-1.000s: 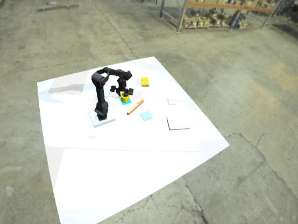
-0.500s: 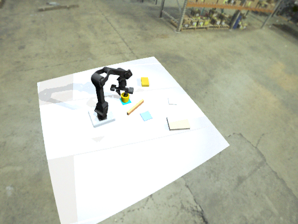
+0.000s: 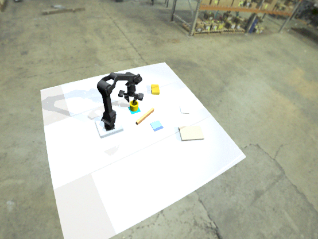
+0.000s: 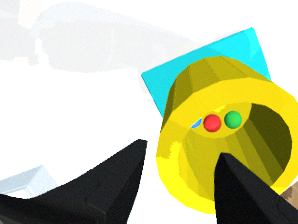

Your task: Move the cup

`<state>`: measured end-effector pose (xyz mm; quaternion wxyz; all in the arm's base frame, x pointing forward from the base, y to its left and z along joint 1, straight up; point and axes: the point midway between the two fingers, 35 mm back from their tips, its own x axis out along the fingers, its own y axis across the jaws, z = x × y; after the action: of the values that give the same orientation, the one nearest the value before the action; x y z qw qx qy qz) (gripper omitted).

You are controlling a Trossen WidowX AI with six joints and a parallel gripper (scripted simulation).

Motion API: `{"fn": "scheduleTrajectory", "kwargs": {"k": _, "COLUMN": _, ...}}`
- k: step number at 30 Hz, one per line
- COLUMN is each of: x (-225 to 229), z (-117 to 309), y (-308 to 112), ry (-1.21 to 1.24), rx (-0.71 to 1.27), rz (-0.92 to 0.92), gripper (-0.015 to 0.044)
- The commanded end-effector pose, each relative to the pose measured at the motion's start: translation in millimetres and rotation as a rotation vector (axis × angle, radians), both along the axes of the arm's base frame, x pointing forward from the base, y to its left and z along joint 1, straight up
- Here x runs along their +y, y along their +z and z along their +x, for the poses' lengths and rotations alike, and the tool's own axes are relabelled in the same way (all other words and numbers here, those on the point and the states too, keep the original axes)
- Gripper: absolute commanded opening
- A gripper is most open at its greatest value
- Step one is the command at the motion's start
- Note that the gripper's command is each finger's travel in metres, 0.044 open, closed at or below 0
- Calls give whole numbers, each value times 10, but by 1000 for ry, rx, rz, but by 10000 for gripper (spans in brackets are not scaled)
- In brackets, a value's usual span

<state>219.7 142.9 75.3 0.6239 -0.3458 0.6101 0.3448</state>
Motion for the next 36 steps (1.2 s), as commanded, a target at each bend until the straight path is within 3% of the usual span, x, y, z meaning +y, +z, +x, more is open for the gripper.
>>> {"fn": "scheduleTrajectory", "kwargs": {"k": 1, "x": 2, "z": 1, "y": 72, "ry": -4, "rx": 0, "rz": 3, "gripper": 147}}
{"fn": "scheduleTrajectory", "kwargs": {"k": 11, "x": -6, "z": 1, "y": 179, "ry": -5, "rx": 2, "rz": 2, "gripper": 147}}
{"fn": "scheduleTrajectory", "kwargs": {"k": 22, "x": -4, "z": 5, "y": 165, "ry": -2, "rx": 1, "rz": 0, "gripper": 435}}
{"fn": "scheduleTrajectory", "kwargs": {"k": 36, "x": 3, "z": 19, "y": 607, "ry": -4, "rx": 2, "rz": 2, "gripper": 440}}
